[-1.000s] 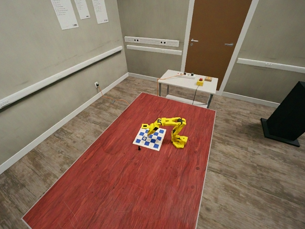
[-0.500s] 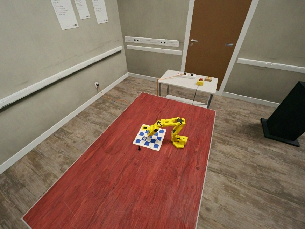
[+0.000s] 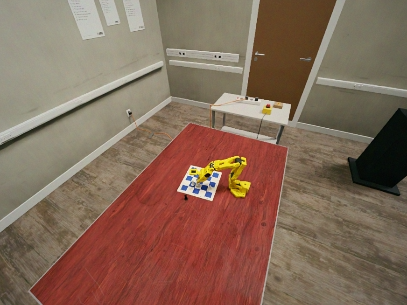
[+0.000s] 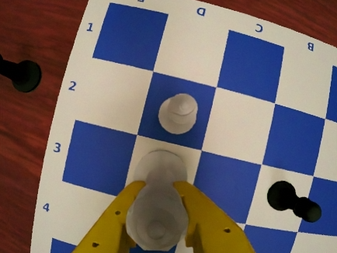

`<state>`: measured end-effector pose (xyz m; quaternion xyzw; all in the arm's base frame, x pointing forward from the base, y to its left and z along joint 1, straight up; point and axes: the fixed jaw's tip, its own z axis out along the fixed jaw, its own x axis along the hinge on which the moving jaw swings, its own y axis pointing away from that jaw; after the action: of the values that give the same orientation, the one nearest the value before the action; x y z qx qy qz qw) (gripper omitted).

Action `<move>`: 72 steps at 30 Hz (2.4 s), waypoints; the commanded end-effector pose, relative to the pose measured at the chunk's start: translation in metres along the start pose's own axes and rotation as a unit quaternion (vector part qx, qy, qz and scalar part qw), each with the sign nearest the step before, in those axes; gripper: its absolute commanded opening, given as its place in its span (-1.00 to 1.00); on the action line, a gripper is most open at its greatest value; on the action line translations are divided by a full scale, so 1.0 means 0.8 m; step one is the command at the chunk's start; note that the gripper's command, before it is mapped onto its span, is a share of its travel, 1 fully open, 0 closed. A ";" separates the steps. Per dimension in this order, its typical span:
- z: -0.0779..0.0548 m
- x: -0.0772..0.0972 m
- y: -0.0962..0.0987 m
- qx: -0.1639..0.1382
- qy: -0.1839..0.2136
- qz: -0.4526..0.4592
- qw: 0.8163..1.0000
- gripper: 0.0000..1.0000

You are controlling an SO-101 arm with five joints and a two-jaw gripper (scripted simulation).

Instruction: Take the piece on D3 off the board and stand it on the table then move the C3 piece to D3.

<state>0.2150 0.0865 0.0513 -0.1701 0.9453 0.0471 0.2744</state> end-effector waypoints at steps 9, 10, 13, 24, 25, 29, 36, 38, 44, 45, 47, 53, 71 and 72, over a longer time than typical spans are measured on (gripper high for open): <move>0.007 0.008 0.003 -0.003 0.008 -0.006 1.000 -1.00; 0.007 0.008 0.003 -0.003 0.008 -0.006 1.000 -1.00; 0.007 0.008 0.003 -0.003 0.008 -0.006 1.000 -1.00; 0.011 0.017 0.003 -0.003 0.009 -0.007 1.000 -1.00; 0.011 0.017 0.003 -0.003 0.009 -0.007 1.000 -1.00; 0.011 0.017 0.003 -0.003 0.009 -0.007 1.000 -1.00; 0.008 0.014 0.002 -0.003 0.009 -0.006 1.000 -1.00; 0.008 0.013 0.002 -0.003 0.009 -0.006 1.000 -1.00; 0.007 0.013 0.002 -0.003 0.009 -0.006 1.000 -1.00; 0.007 0.013 0.002 -0.003 0.009 -0.006 1.000 -1.00; 0.007 0.012 0.002 -0.003 0.008 -0.006 1.000 -1.00; 0.005 0.008 0.002 -0.003 0.008 -0.006 1.000 -1.00; 0.010 0.011 0.002 -0.003 0.008 -0.006 1.000 -1.00; 0.011 0.011 0.002 -0.003 0.008 -0.006 1.000 -1.00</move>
<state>0.2123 0.0855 0.0427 -0.1704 0.9469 0.0461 0.2688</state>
